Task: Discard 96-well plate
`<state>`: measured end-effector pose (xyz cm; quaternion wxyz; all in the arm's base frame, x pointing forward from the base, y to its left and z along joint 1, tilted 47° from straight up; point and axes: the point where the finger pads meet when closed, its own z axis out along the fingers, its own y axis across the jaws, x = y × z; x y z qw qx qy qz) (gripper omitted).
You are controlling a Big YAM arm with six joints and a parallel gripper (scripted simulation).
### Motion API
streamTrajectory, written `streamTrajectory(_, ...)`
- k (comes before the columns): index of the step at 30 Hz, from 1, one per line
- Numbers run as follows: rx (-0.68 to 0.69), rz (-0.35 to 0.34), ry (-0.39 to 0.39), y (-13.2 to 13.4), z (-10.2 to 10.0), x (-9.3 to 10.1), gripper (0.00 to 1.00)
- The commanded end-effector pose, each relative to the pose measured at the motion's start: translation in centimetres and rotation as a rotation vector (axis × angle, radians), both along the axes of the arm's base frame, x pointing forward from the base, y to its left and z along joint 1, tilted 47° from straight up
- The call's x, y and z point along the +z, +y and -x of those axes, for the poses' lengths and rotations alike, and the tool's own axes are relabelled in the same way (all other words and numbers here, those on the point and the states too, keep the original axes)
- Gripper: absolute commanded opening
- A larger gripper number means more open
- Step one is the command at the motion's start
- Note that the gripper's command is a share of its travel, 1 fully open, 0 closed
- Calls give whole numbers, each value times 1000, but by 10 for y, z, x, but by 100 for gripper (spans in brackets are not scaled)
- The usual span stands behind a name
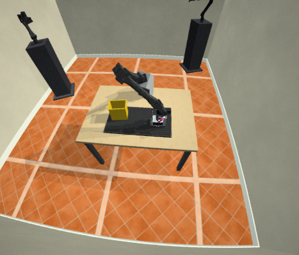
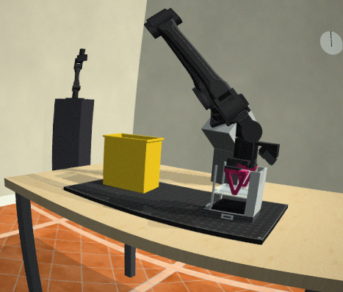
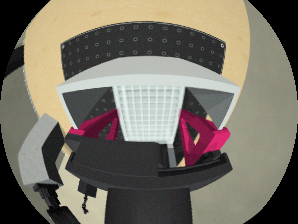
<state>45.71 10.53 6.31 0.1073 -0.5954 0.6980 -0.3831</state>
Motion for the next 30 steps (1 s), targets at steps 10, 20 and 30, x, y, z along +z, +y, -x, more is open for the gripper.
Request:
streamTrajectory(10, 18, -21, -20, 20, 13, 23, 0)
streamTrajectory(20, 18, -26, -27, 27, 18, 36, 0)
streamTrajectory(30, 19, -34, -38, 36, 24, 53, 0)
